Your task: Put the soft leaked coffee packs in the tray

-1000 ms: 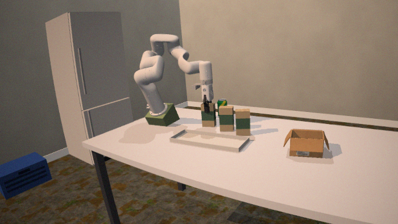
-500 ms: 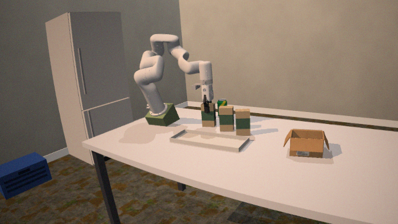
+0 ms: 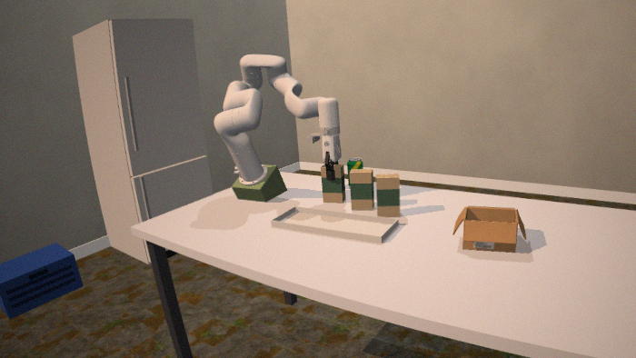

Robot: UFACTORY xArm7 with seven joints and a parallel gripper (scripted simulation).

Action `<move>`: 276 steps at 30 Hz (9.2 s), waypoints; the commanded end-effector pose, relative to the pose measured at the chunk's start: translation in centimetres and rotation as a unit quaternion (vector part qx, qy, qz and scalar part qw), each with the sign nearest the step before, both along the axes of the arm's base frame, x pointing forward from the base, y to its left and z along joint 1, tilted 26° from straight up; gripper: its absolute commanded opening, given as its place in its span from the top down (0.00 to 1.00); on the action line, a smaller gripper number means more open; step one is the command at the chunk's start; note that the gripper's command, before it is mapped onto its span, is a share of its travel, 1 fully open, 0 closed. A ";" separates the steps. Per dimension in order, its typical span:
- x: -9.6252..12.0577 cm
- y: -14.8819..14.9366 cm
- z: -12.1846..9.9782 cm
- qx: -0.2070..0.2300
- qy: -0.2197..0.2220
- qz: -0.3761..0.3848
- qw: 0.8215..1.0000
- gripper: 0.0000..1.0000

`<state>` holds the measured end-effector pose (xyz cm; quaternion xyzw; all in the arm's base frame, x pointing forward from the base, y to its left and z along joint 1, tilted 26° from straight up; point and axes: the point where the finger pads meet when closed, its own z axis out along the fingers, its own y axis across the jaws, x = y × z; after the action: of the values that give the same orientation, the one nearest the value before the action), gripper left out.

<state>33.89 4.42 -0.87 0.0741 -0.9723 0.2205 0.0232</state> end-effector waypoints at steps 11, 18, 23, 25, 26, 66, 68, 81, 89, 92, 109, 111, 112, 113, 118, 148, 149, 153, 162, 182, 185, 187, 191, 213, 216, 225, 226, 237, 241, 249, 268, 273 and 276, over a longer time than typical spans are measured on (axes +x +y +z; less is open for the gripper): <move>0.1 0.1 0.1 0.001 -0.001 0.001 1.000 0.76; 0.1 0.1 0.1 0.001 -0.001 0.001 1.000 0.16; 0.1 0.1 0.1 0.001 -0.001 0.001 1.000 0.16; 0.1 0.1 0.1 0.001 -0.001 0.001 1.000 0.16; 0.1 0.1 0.1 0.001 -0.001 0.001 1.000 0.16; 0.1 1.0 2.1 0.001 -0.001 0.001 1.000 0.16; 0.1 2.3 4.7 0.001 -0.001 0.001 1.000 0.16; 0.2 3.9 8.1 0.001 -0.001 0.001 1.000 0.16; 6.9 2.5 8.9 0.001 0.008 0.014 1.000 0.16; 9.0 1.7 9.2 0.002 0.009 0.019 1.000 0.16; 13.6 -1.0 10.0 0.001 0.011 0.028 1.000 0.16; 13.6 -1.2 9.4 0.001 0.012 0.028 1.000 0.16; 13.7 -1.4 9.0 0.001 0.012 0.028 1.000 0.16; 13.7 -1.6 8.5 0.001 0.012 0.028 1.000 0.16; 13.7 -2.2 7.0 0.001 0.012 0.028 1.000 0.16; 13.9 -2.3 6.9 0.001 0.012 0.028 1.000 0.16; 13.9 -2.3 6.9 0.001 0.012 0.028 1.000 0.16; 13.9 -2.3 6.8 0.001 0.012 0.028 1.000 0.16; 13.9 -2.6 6.1 0.001 0.012 0.028 1.000 0.16; 13.8 -4.3 2.7 0.001 0.012 0.028 1.000 0.16; 13.8 -4.4 2.4 0.001 0.012 0.028 1.000 0.16; 13.8 -4.5 2.3 0.001 0.012 0.028 1.000 0.16; 13.8 -4.5 2.2 0.001 0.012 0.028 1.000 0.16; 13.8 -4.5 2.2 0.001 0.012 0.028 1.000 0.76; 13.8 -4.5 2.2 0.001 0.012 0.028 1.000 0.76; 13.8 -4.5 2.2 0.001 0.012 0.028 1.000 0.76; 13.8 -4.5 2.2 0.001 0.012 0.028 1.000 0.76; 13.8 -4.5 2.2 0.001 0.012 0.028 1.000 0.76; 13.8 -4.5 2.2 0.001 0.012 0.028 1.000 0.76; 13.8 -4.5 2.2 0.001 0.012 0.028 1.000 0.76; 13.8 -3.6 4.0 0.001 0.012 0.028 1.000 0.76; 13.9 -2.9 5.6 0.001 0.012 0.028 1.000 0.76; 13.9 -2.7 5.9 0.001 0.012 0.028 1.000 0.76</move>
<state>47.63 1.33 4.35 0.1031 -0.9698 0.2191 0.0303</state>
